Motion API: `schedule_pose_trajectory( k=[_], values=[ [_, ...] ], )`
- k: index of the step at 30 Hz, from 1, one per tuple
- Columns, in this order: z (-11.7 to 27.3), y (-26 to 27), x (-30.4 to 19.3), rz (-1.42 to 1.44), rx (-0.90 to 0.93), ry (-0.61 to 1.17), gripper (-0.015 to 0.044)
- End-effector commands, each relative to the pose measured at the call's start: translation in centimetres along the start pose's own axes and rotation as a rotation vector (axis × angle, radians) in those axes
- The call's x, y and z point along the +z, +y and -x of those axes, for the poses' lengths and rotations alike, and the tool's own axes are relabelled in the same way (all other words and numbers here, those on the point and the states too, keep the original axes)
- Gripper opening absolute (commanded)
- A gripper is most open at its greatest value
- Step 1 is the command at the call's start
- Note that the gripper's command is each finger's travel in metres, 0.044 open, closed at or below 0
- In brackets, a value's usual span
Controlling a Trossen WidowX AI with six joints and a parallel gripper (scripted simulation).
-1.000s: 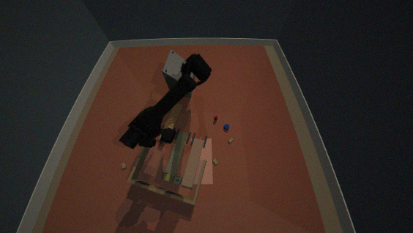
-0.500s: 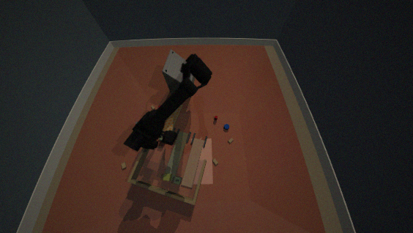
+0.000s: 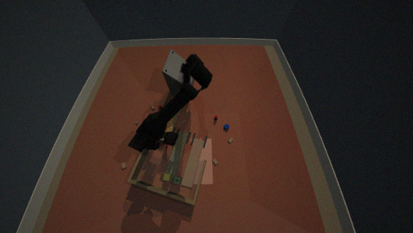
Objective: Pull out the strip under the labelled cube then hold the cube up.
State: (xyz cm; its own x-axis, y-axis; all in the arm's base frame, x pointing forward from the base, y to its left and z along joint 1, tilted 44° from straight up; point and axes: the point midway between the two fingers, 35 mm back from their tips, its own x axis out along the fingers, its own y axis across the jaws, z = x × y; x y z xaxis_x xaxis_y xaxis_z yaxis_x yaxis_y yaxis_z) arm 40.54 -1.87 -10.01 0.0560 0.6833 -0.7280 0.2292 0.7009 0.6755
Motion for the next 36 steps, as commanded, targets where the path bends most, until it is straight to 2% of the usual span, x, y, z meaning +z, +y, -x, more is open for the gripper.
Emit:
schedule_pose_trajectory(
  k=[1, 2, 11, 15, 16, 29, 36],
  values=[
    [0.0, 0.0, 0.0, 0.000, 0.000, 0.000, 0.0198],
    [0.0, 0.0, 0.0, 0.000, 0.000, 0.000, 0.0171],
    [0.0, 0.0, 0.0, 0.000, 0.000, 0.000, 0.0111],
    [0.2, 0.0, -0.2, 0.000, 0.000, 0.000, 0.0006],
    [0.5, 0.0, -0.5, -0.001, 0.000, 0.000, 0.0000],
    [4.0, -0.3, -5.4, -0.010, 0.001, 0.002, 0.0000],
    [4.4, -0.3, -6.5, -0.011, 0.002, 0.002, 0.0000]
  ],
)
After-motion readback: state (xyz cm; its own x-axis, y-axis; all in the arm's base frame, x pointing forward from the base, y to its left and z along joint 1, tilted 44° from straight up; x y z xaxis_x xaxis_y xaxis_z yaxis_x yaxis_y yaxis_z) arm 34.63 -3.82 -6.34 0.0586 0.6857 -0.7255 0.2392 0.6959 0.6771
